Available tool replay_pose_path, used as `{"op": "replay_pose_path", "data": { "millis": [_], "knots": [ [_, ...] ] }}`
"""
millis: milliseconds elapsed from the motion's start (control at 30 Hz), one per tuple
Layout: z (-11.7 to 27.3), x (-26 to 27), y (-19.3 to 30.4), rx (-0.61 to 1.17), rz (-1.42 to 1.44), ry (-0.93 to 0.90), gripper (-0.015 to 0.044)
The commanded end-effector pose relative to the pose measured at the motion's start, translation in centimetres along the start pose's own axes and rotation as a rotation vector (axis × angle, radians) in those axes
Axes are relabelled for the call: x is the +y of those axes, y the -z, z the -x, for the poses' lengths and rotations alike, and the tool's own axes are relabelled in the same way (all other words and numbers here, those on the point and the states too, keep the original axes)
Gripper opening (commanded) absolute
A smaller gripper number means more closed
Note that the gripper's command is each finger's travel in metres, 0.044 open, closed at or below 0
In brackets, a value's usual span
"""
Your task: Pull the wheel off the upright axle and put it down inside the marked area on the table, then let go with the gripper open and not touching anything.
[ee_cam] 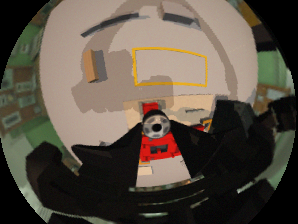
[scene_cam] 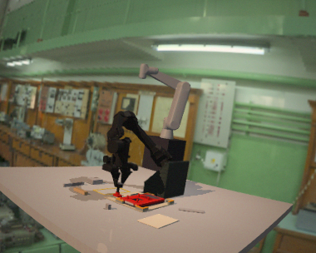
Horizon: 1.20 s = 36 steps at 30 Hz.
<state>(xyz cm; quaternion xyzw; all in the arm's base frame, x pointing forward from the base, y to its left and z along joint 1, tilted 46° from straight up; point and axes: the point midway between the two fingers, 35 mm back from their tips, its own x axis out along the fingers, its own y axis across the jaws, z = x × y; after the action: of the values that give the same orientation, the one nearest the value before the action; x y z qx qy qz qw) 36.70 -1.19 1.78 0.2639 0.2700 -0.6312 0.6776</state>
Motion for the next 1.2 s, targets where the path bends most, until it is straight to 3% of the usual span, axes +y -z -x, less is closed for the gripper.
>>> {"op": "replay_pose_path", "data": {
  "millis": [0,733,1000,1167],
  "knots": [
    [0.3,0.1,0.1,0.003,-0.003,-0.005,0.0],
    [1.1,0.1,0.1,0.002,-0.002,-0.007,0.0],
    [4.4,-0.5,-0.1,0.003,-0.001,-0.007,0.0],
    [3.7,-0.9,-0.7,-0.004,0.008,0.003,0.0]
  ]
}}
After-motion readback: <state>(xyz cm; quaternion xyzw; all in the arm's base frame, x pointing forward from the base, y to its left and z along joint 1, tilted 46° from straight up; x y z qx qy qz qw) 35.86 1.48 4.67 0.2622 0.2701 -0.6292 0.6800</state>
